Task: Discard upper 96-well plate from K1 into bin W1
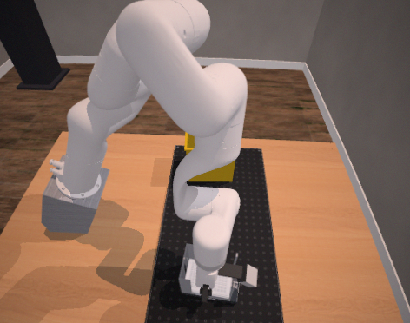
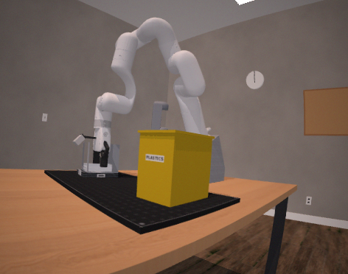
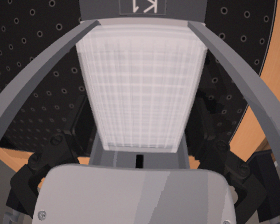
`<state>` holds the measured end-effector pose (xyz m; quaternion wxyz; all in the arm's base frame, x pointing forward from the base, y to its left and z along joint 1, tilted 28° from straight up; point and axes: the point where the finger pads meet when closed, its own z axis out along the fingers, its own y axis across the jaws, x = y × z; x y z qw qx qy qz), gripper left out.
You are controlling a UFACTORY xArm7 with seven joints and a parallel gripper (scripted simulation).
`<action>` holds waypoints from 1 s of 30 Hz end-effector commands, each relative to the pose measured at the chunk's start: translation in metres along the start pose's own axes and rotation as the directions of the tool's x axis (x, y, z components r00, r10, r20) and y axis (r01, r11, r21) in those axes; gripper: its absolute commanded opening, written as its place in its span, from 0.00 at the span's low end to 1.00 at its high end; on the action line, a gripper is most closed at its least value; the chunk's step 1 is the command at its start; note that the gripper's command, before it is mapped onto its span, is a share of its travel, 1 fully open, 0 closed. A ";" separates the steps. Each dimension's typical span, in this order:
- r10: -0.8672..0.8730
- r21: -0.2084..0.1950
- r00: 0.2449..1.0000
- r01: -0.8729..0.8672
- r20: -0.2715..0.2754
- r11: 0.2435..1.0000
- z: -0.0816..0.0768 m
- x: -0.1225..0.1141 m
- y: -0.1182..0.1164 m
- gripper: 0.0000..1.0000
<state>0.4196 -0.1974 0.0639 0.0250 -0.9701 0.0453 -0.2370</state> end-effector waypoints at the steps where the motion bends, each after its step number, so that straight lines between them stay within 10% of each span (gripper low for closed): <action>1: 0.000 -0.002 1.000 0.000 -0.003 1.000 -0.001 0.001 0.001 1.00; 5: 0.000 -0.002 1.000 0.000 -0.003 1.000 -0.001 0.001 0.001 1.00; 6: 0.000 -0.002 1.000 0.000 -0.003 1.000 -0.001 0.001 0.001 0.00; 30: 0.000 -0.002 1.000 0.000 -0.002 1.000 -0.001 0.001 0.001 0.00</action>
